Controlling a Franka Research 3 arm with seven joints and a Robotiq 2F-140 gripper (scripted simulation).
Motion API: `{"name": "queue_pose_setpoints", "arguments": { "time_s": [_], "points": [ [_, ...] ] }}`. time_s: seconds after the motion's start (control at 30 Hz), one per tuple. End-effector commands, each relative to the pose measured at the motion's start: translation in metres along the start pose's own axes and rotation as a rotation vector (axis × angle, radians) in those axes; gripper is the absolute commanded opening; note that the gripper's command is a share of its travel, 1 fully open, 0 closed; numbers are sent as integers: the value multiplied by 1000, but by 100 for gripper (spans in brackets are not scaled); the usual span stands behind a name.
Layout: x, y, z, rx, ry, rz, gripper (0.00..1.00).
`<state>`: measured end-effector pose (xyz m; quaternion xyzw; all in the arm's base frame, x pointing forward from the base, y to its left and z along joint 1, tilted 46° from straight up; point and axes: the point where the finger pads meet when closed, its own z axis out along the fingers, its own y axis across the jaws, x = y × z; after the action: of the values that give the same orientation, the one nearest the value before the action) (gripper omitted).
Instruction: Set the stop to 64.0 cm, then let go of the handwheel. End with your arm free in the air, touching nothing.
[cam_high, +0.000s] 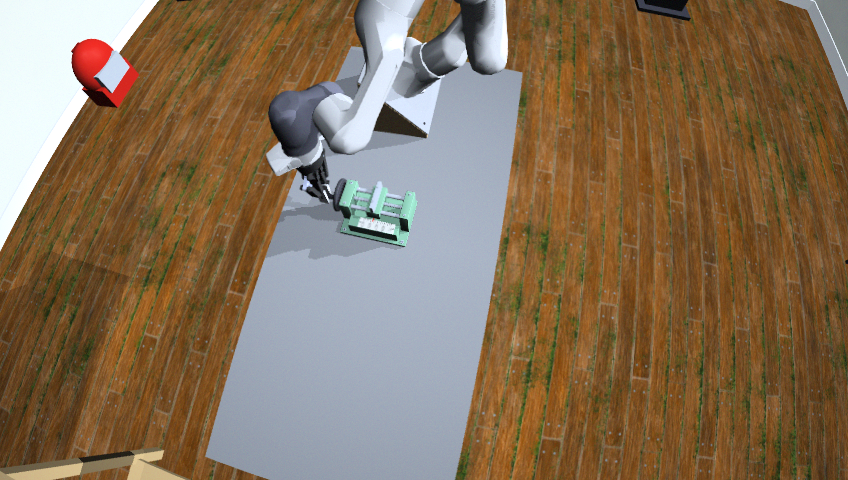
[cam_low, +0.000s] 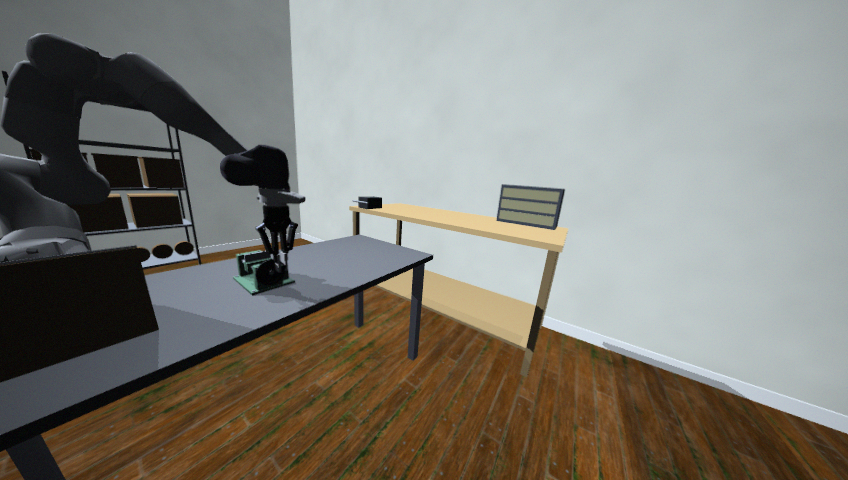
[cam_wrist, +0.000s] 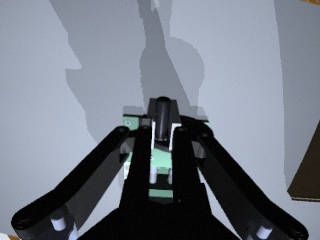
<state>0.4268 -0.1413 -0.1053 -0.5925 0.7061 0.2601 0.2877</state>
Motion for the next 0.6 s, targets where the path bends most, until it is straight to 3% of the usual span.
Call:
{"name": "queue_pose_setpoints", "arguments": {
  "time_s": [0.0,0.57],
  "points": [
    [1,-3,4,2,2,5,4],
    [1,-11,17,2,2,5,4]
  ]
}}
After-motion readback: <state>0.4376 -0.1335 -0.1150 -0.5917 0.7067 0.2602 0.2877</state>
